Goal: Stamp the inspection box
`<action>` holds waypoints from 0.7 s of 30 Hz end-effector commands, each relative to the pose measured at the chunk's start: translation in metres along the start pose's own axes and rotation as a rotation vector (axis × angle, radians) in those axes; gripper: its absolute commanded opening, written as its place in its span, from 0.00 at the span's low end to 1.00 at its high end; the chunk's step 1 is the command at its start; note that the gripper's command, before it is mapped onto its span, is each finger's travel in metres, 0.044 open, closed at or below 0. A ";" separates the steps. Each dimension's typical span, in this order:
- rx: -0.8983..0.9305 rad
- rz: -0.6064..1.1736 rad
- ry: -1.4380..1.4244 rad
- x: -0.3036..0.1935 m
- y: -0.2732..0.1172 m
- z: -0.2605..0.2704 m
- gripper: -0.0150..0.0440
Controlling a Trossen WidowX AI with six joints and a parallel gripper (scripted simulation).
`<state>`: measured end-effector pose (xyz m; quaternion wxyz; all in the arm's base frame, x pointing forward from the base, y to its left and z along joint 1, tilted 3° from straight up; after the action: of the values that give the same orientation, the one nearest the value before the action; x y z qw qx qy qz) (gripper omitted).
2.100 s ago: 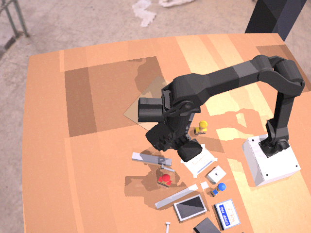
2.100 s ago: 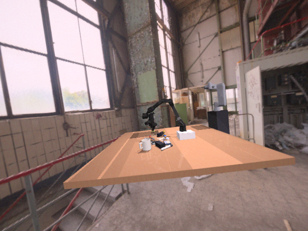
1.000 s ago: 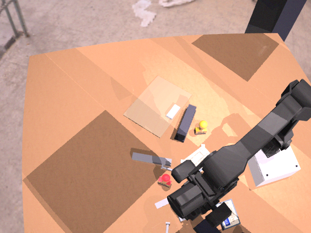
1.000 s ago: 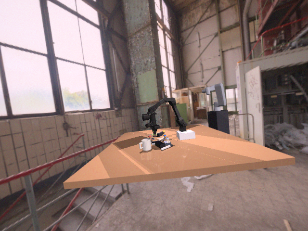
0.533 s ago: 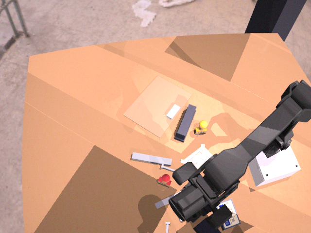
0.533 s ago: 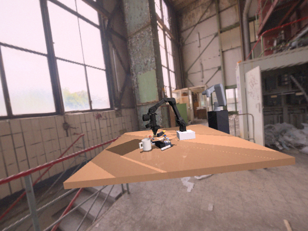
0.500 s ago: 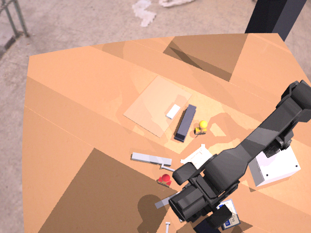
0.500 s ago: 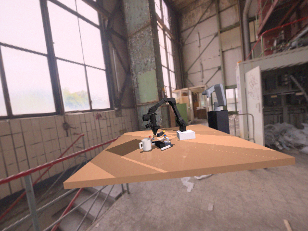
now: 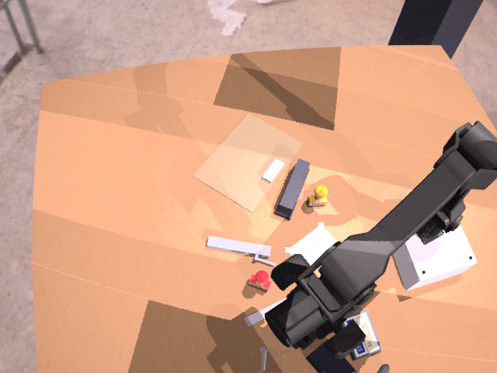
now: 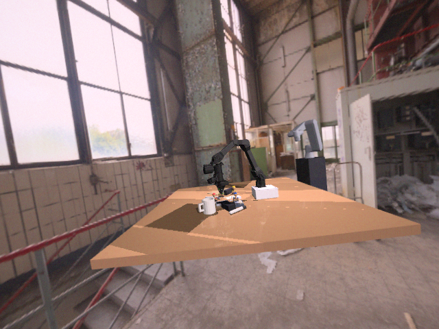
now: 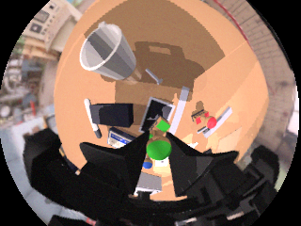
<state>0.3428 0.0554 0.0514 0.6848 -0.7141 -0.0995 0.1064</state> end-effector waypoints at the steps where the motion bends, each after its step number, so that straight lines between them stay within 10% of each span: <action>1: 0.001 0.001 0.003 0.000 0.004 0.000 0.25; 21: 0.001 0.002 0.002 0.000 0.017 0.000 0.25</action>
<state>0.3428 0.0553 0.0375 0.6848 -0.7141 -0.0995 0.1063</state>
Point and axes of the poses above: the point midway between the two fingers, 35 mm back from their tips, its own y axis out along the fingers, its own z axis across the jaws, x = y × z, the point moved 1 cm from there along -y, back along the fingers, and after that the axes turned 6 degrees about -y, right-handed, at the moved point
